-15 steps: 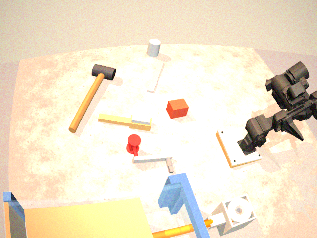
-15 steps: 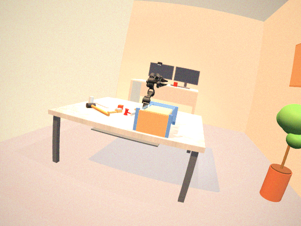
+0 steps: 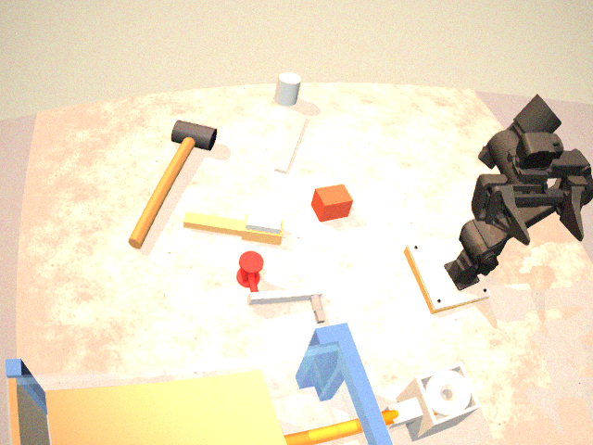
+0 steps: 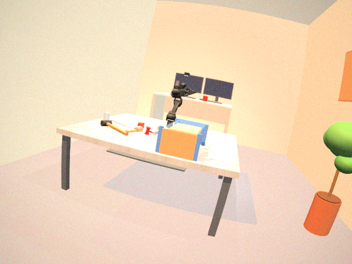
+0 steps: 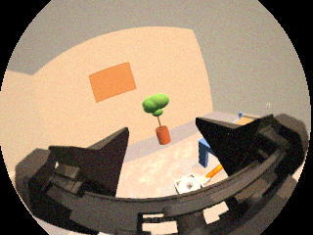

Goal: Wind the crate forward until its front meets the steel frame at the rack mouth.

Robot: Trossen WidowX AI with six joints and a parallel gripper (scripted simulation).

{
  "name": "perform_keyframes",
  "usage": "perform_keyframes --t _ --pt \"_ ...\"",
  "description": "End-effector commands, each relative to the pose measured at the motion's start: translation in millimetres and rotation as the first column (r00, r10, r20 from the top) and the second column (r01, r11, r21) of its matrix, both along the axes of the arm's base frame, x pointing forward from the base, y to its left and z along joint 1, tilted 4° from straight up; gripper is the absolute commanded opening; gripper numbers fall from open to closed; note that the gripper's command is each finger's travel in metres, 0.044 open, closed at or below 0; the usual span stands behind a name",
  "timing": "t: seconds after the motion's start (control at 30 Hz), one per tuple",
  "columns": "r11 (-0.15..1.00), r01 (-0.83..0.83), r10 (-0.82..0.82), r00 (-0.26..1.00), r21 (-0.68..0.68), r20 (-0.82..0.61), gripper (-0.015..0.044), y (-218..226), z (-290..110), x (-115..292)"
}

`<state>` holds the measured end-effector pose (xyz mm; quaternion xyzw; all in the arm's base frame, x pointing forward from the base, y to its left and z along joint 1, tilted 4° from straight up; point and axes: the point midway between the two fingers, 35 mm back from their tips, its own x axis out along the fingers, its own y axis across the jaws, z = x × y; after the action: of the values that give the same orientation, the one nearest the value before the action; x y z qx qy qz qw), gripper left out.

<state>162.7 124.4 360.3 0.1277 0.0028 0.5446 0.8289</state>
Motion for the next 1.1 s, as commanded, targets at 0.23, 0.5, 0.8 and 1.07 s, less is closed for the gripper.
perform_keyframes --t 0.23,0.5,0.8,1.07 --pt "0.833 0.418 -0.291 0.888 -0.363 0.356 0.044 -44.6 -25.3 123.9" --pt "0.618 0.502 -0.208 0.846 -0.605 0.49 0.044 -71.4 -63.5 171.0" --pt "0.307 0.462 0.068 0.861 -0.832 0.503 0.044 -103.5 -119.3 206.6" --pt "0.02 0.344 0.407 0.855 -0.939 0.322 0.044 -132.6 -174.7 220.8"
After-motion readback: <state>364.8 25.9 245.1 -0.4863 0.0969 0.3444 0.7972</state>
